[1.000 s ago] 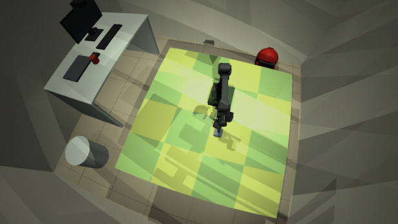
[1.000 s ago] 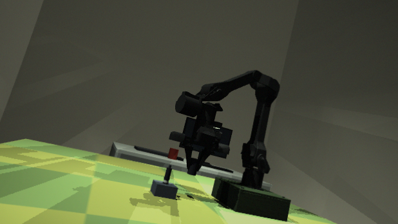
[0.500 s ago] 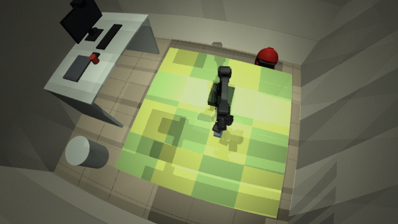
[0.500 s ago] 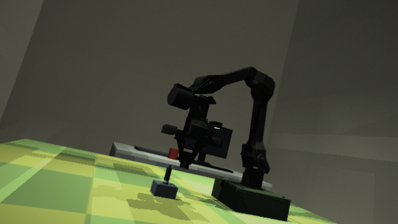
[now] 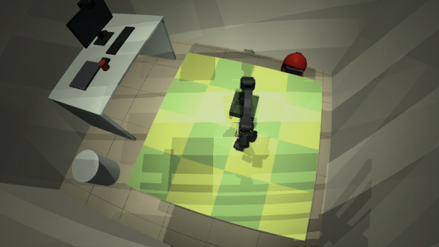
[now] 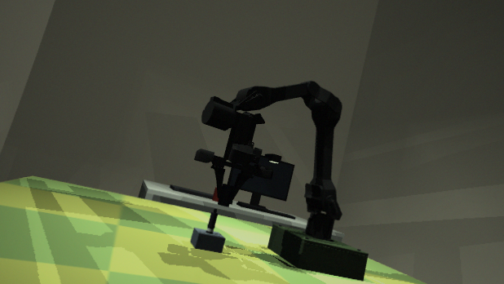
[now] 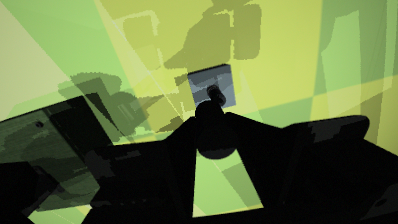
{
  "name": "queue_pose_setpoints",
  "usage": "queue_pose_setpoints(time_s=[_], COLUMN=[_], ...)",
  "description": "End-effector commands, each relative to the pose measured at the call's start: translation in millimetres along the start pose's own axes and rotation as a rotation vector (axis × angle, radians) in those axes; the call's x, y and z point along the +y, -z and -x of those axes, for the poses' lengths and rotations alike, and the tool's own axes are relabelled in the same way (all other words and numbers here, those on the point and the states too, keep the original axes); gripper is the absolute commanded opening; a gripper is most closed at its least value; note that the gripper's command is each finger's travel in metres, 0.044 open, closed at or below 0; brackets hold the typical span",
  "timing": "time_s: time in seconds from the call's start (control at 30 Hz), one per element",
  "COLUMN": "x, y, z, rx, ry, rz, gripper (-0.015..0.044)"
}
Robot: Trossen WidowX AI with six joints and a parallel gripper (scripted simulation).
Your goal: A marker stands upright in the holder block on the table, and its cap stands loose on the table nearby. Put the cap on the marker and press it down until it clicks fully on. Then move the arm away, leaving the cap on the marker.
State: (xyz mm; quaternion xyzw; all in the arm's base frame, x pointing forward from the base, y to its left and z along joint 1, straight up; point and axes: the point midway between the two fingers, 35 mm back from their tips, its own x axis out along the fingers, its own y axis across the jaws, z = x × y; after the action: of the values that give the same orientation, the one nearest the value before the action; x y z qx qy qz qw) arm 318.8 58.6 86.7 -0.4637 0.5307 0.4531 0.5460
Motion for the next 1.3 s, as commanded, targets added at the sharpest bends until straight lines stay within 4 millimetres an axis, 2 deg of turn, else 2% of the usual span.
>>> queue_pose_setpoints(time_s=[0.0, 0.2, 0.53, 1.27], x=[-9, -16, -16, -16], y=[-3, -4, -4, -4], z=[5, 7, -1, -37], rx=[-0.003, -0.004, -0.004, -0.003], ry=[0.002, 0.002, 0.002, 0.002], rz=[0.006, 0.007, 0.007, 0.007], gripper=[0.0000, 0.0000, 0.0000, 0.0000])
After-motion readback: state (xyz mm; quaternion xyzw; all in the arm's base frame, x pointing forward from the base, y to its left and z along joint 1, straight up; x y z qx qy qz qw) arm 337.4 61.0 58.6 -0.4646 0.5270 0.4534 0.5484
